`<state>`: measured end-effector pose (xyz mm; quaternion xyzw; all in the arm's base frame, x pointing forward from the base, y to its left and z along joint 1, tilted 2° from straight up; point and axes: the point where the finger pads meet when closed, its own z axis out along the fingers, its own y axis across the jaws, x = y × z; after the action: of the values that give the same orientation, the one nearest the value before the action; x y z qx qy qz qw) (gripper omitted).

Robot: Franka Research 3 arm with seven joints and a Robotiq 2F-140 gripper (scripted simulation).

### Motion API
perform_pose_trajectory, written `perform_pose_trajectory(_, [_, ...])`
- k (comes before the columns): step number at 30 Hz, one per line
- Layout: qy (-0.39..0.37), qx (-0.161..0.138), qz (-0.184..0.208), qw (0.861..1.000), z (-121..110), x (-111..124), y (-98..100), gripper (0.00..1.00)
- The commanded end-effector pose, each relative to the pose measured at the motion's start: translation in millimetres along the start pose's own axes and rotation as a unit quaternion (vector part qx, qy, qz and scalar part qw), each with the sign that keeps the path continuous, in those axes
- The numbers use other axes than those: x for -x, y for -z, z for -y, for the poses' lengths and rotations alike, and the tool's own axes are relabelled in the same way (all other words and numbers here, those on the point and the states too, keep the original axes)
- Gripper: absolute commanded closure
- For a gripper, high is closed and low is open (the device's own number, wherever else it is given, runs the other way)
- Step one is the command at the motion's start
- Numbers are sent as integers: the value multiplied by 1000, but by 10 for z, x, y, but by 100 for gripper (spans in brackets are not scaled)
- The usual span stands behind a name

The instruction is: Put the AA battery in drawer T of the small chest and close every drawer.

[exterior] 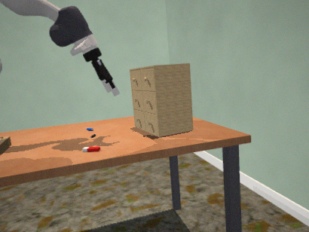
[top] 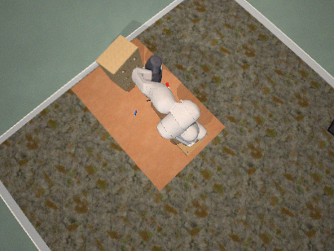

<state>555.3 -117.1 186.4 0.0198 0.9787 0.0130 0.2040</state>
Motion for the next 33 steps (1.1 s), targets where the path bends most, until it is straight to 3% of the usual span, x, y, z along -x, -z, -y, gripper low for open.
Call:
perform_pose_trajectory(1, [52,-9,83,995,106,200,-66,0])
perform_pose_trajectory(11, [52,-6,153,987,114,247,-207,0])
perform_pose_trajectory(18, [52,-4,181,982,110,262,-265,0])
perform_pose_trajectory(27, [49,2,246,968,100,320,-405,0])
perform_pose_trajectory(33, [33,15,266,963,101,364,-509,0])
